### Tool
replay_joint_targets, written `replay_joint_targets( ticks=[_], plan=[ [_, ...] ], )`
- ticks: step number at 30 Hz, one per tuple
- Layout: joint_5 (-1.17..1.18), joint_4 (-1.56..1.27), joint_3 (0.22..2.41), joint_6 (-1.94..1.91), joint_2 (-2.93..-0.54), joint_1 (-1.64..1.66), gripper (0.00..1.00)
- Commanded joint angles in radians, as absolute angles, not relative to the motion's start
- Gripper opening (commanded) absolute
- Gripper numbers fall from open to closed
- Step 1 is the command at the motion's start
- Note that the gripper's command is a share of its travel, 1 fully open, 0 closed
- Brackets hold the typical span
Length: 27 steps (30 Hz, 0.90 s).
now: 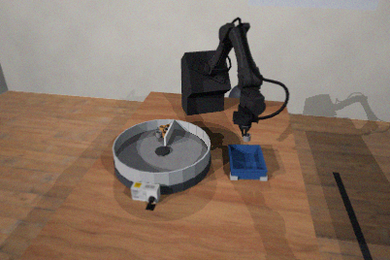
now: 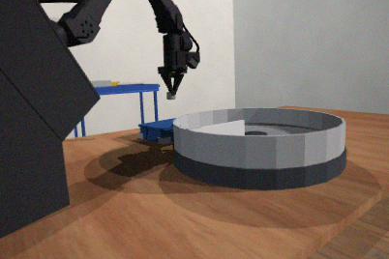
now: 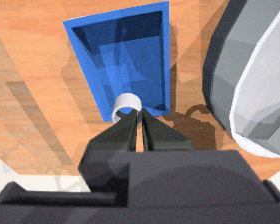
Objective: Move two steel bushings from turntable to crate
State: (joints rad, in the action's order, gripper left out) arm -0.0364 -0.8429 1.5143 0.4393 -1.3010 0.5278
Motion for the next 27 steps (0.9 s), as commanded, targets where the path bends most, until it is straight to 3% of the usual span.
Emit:
replay_joint_targets(
  ticks=[1, 27],
  plan=[
    [-0.022, -0.85, 1.554, 0.447, -1.287, 0.535, 0.0],
    [-0.013, -0.858, 1.562, 0.455, -1.313, 0.55, 0.0]
  ],
)
